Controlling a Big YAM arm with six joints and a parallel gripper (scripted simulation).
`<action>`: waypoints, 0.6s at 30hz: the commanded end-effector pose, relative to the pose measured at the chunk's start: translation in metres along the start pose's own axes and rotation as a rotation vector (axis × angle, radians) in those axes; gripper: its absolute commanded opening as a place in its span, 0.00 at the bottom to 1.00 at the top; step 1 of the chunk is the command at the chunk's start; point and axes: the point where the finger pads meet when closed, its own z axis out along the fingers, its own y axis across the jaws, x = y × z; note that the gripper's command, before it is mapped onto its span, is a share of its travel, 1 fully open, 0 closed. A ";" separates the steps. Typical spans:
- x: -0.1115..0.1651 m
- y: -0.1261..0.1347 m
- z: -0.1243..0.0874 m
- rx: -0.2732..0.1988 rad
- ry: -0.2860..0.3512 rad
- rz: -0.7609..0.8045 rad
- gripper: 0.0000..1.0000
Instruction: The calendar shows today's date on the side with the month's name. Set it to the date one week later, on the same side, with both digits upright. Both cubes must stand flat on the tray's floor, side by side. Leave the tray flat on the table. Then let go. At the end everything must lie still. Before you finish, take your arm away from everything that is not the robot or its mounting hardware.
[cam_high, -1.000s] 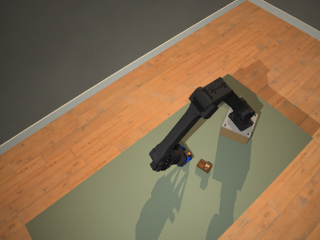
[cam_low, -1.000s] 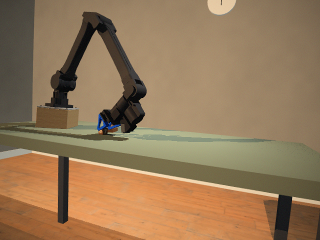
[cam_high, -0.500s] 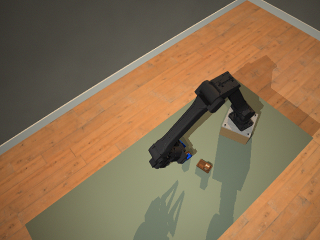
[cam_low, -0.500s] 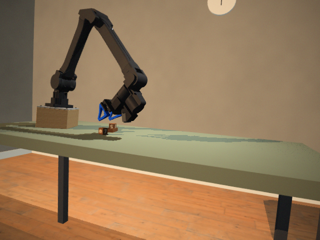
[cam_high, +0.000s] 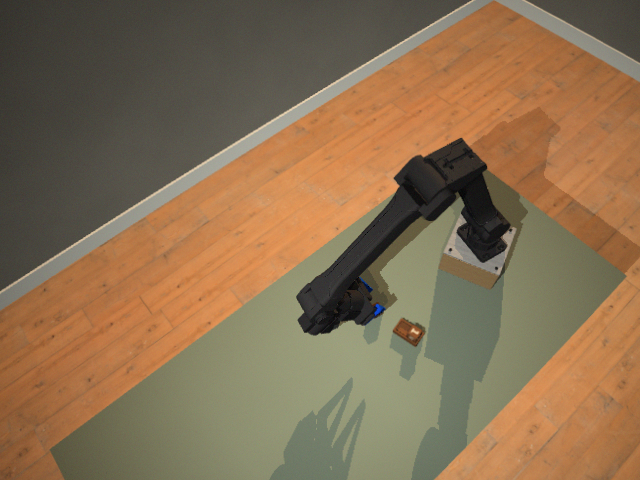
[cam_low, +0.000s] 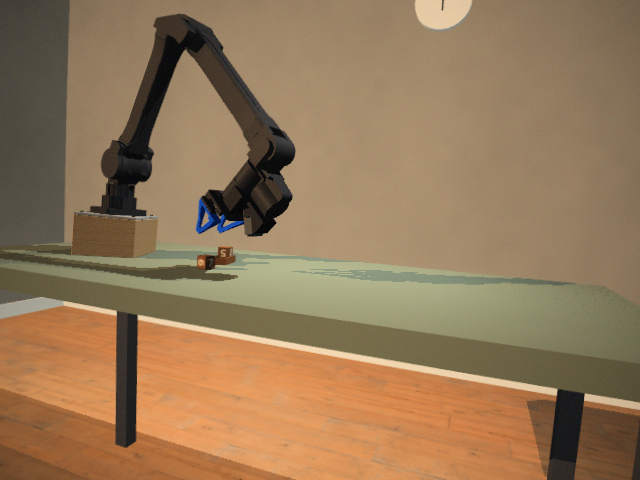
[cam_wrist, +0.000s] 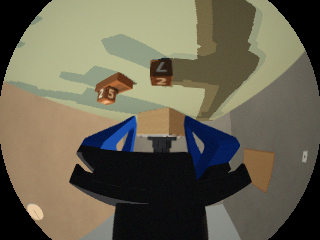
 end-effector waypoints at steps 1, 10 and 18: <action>0.002 -0.003 -0.011 -0.002 -0.058 -0.001 0.65; 0.004 -0.004 -0.011 -0.007 -0.289 0.014 0.65; 0.004 -0.004 -0.011 -0.007 -0.319 0.013 0.65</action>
